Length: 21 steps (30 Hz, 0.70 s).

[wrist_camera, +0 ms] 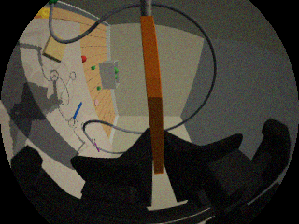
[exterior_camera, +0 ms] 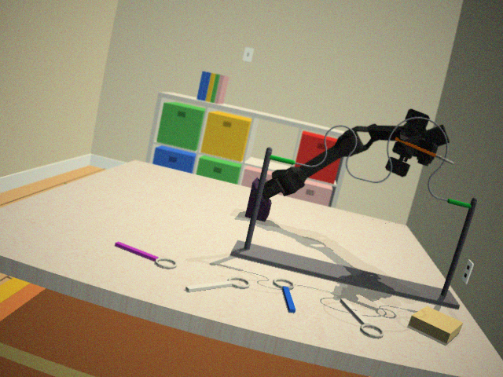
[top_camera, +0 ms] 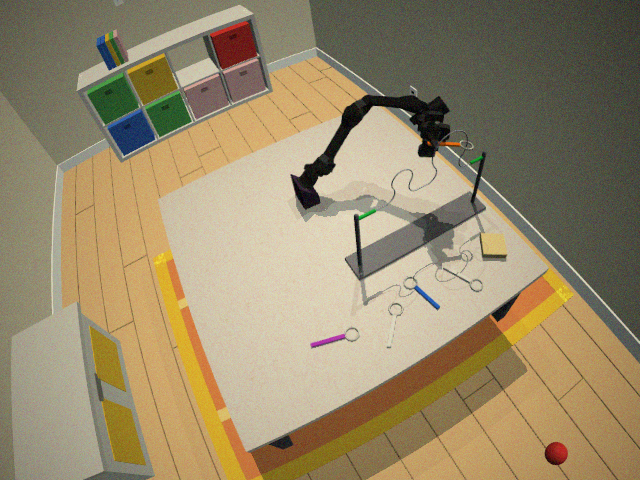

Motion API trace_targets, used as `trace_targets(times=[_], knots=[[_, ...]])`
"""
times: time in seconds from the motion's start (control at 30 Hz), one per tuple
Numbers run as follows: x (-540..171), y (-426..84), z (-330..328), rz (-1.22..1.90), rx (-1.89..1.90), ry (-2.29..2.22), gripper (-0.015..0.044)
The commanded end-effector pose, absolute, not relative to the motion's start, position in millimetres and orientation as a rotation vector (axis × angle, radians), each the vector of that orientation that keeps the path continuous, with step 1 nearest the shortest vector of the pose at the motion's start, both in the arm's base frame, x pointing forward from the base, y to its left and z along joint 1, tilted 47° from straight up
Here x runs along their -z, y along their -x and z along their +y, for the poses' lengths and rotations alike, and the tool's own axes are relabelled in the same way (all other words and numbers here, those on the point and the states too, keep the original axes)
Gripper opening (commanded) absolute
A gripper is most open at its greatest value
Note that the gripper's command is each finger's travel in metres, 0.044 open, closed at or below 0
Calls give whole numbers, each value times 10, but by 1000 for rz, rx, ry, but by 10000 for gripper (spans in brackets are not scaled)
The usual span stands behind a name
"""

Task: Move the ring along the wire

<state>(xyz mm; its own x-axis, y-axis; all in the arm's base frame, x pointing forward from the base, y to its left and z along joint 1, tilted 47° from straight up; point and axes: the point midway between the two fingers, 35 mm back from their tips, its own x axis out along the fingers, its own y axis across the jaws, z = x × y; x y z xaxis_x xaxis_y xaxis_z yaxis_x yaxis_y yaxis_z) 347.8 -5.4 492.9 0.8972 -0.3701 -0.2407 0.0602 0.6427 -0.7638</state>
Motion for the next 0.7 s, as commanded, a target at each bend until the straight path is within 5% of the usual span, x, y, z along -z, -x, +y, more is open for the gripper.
trace_targets(times=[0.0,0.67], knots=[[-4915,-3493,-40,400,239,799,-150],[-4864,-3501,15,404,171,553,-150]])
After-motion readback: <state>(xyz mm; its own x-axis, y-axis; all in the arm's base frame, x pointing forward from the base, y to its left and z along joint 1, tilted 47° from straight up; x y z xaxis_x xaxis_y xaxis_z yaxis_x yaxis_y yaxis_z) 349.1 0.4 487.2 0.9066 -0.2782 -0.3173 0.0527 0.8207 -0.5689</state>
